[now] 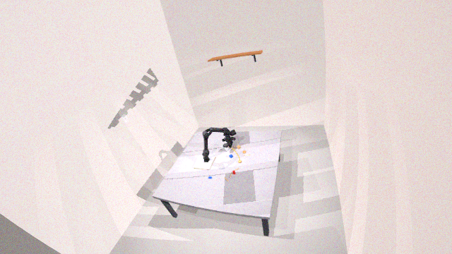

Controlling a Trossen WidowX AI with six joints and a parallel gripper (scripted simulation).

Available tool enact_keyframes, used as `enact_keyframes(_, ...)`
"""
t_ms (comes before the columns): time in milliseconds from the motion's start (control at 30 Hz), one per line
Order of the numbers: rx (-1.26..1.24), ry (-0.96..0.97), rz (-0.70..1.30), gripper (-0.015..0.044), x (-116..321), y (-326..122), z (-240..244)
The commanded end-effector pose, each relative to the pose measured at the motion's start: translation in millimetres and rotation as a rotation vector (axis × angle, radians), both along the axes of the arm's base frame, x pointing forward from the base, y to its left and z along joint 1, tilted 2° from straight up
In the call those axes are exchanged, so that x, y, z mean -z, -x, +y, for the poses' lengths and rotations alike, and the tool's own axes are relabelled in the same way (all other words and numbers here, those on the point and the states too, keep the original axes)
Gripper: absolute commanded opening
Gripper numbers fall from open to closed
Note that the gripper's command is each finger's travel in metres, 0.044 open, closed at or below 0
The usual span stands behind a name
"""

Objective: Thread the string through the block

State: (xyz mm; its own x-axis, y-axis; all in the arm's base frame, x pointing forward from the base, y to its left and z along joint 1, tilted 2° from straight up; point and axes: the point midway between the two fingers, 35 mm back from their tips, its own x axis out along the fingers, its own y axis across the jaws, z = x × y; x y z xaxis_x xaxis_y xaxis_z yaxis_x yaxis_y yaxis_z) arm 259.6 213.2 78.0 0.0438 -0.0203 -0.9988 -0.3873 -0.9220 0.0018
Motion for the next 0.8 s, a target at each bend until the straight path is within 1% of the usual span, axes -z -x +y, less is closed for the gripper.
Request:
enact_keyframes(0, 0.133, -0.004, -0.001, 0.0000, 0.0, -3.4, -0.4)
enact_keyframes(767, 0.983, -0.044, -0.017, 0.0000, -2.4, -26.3, -3.4)
